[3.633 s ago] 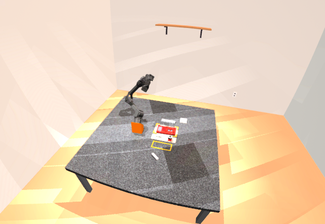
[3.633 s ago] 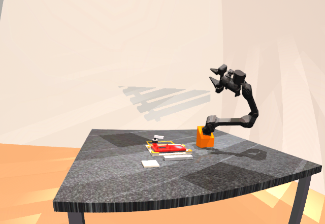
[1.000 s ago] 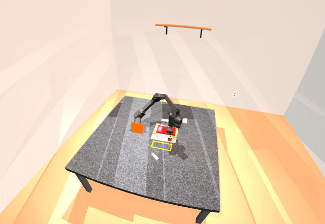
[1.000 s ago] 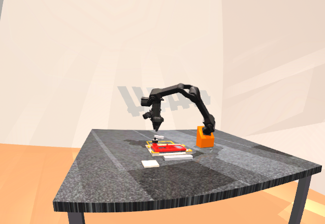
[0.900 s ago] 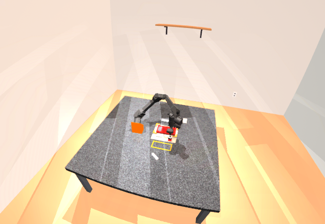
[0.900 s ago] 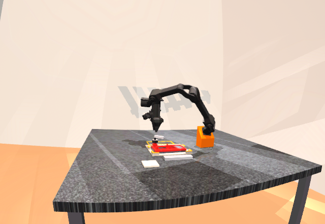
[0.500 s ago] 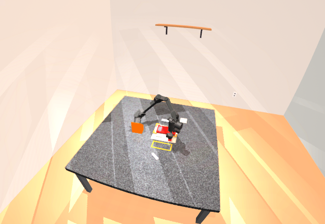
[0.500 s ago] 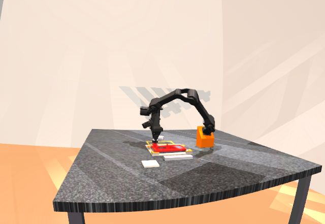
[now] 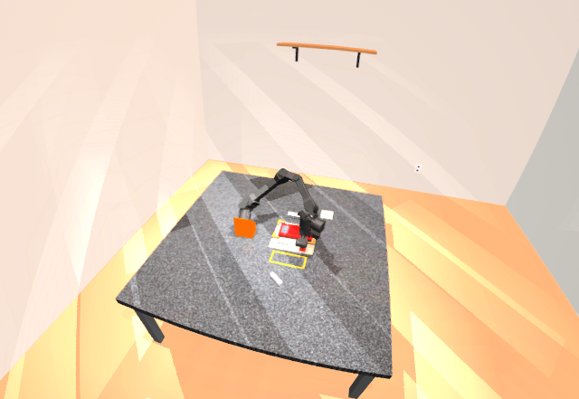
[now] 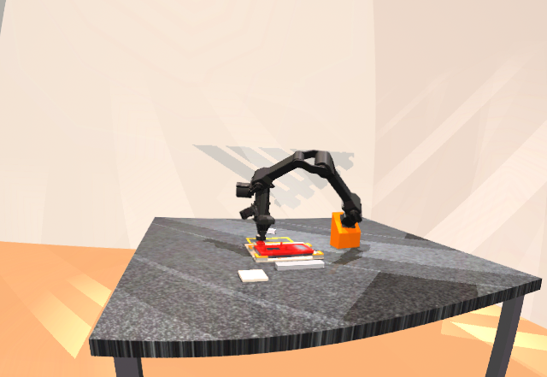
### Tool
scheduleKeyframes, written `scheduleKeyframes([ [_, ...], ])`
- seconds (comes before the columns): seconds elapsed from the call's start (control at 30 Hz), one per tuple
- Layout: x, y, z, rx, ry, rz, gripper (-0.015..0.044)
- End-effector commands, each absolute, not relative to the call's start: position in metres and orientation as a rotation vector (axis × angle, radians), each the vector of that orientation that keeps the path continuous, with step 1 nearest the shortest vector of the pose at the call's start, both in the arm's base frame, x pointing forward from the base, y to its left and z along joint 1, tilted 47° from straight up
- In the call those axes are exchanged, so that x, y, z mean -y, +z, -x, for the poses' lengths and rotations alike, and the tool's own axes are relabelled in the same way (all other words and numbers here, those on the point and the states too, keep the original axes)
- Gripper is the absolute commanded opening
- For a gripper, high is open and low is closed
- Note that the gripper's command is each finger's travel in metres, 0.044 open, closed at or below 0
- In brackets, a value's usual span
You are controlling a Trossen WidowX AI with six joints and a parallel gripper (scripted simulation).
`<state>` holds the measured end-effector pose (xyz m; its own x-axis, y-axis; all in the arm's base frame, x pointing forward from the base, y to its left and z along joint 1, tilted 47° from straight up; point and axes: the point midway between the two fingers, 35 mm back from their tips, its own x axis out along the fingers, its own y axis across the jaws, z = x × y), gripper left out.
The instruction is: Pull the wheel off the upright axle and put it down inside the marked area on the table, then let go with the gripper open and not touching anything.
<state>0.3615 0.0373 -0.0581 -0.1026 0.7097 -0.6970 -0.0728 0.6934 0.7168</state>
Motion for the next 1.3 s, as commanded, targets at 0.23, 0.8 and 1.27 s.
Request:
scheduleKeyframes([
  [0.23,-0.0364,-0.0568,-0.3617,-1.545,0.717,-0.541,0.0],
  [0.8,-0.0323,-0.0531,-0.3625,-1.544,0.716,-0.542,0.0],
  [1.27,-0.0289,-0.05,-0.3631,-1.544,0.715,-0.543,0.0],
])
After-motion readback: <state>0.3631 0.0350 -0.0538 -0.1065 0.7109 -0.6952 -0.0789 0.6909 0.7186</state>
